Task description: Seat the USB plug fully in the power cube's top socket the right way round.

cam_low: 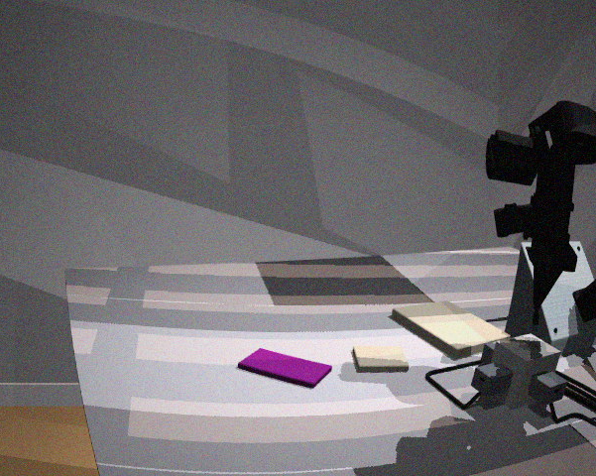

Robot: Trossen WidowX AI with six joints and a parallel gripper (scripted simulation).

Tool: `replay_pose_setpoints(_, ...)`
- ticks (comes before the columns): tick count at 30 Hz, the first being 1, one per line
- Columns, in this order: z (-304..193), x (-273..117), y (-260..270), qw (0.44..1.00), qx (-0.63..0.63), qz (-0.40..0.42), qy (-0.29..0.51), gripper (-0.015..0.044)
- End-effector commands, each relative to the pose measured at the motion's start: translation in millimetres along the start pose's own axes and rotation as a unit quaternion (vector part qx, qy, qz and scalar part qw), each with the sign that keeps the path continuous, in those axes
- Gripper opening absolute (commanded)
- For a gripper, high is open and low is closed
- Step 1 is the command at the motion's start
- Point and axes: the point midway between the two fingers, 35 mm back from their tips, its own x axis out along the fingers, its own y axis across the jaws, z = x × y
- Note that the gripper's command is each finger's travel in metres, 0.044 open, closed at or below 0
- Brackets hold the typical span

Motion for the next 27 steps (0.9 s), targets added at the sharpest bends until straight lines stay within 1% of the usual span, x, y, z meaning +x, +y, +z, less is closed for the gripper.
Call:
replay_pose_setpoints(1,0.0,0.2,-0.1,0.998,-0.062,0.0,0.0,0.0)
replay_pose_setpoints(14,0.0,0.2,-0.1,0.973,-0.23,0.0,0.0,0.0)
replay_pose_setpoints(27,0.0,0.2,-0.1,0.92,-0.391,0.0,0.0,0.0)
